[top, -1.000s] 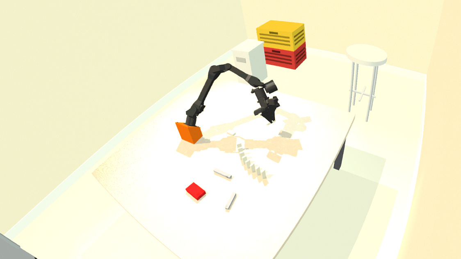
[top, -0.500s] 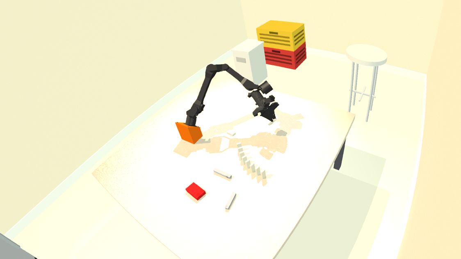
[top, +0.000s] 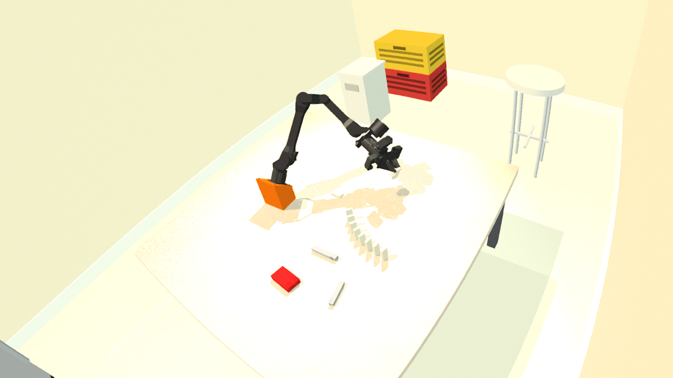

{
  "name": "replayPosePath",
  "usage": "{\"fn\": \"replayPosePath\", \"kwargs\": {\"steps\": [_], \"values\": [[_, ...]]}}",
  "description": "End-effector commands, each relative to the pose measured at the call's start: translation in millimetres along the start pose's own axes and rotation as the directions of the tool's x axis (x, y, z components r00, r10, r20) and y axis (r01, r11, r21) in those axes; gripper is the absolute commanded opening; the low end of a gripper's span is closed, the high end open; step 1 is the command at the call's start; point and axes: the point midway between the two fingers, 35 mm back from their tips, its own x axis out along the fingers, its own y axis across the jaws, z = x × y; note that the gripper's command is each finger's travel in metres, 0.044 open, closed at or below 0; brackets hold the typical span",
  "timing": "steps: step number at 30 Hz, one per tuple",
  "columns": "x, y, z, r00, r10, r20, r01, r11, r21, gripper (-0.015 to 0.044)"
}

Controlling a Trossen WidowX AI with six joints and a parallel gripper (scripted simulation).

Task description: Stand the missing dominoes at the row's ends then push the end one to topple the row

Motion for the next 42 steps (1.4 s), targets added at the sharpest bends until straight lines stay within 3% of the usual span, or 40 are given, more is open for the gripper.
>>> {"fn": "replayPosePath", "kwargs": {"steps": [1,19,42], "values": [[-9.0,-1.5,2.4,0.998,0.002,0.066,-0.005,0.999,0.043,0.0107],[-52.2,-18.6,2.6,0.949,-0.014,0.316,-0.066,0.968,0.241,0.0107],[-51.3,-17.4,-2.2,0.946,-0.016,0.323,-0.069,0.966,0.249,0.0107]]}}
